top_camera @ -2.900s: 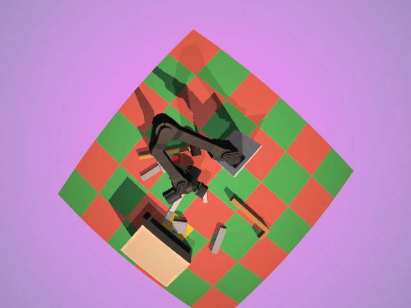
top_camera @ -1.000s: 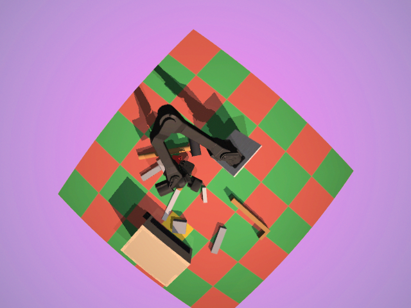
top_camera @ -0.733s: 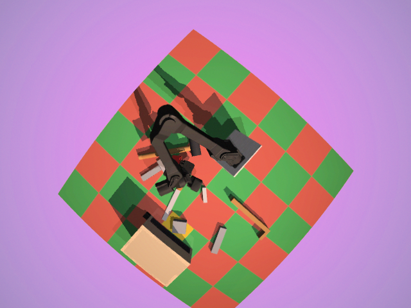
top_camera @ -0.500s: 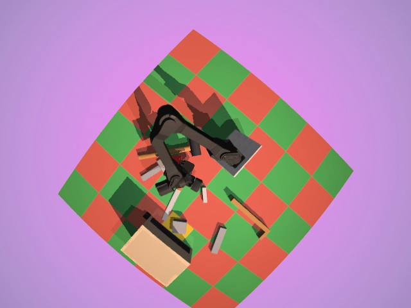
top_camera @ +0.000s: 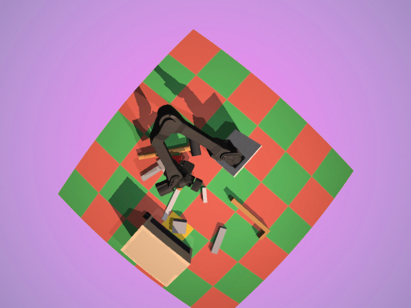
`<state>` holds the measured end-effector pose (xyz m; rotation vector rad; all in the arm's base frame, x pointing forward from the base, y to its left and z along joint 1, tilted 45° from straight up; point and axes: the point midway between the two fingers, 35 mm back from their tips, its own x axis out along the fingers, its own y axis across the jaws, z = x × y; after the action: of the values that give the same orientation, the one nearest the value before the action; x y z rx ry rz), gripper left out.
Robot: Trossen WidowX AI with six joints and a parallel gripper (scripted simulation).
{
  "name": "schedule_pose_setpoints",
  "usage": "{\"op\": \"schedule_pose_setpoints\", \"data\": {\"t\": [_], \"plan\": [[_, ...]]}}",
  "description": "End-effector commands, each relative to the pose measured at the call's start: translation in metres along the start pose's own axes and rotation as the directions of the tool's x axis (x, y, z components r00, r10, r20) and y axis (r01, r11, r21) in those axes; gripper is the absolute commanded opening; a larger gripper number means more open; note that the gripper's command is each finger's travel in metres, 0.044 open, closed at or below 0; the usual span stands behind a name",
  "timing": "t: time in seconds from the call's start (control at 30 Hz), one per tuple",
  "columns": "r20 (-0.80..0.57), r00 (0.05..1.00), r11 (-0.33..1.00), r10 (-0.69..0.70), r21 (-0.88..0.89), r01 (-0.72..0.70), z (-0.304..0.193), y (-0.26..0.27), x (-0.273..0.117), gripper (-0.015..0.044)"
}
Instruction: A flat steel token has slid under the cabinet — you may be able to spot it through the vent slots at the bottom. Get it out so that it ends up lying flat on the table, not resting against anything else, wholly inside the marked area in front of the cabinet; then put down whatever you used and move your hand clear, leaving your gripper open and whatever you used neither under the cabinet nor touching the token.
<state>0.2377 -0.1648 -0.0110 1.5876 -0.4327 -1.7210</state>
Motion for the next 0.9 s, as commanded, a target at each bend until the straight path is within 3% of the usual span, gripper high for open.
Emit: {"op": "schedule_pose_setpoints", "data": {"t": [0.0, 0.87], "plan": [[-0.001, 1.000, 1.000, 0.002, 0.009, -0.002, -0.004, 0.001, 0.000, 0.0000], [-0.001, 1.000, 1.000, 0.000, 0.021, 0.000, -0.036, 0.000, 0.000, 0.0000]]}}
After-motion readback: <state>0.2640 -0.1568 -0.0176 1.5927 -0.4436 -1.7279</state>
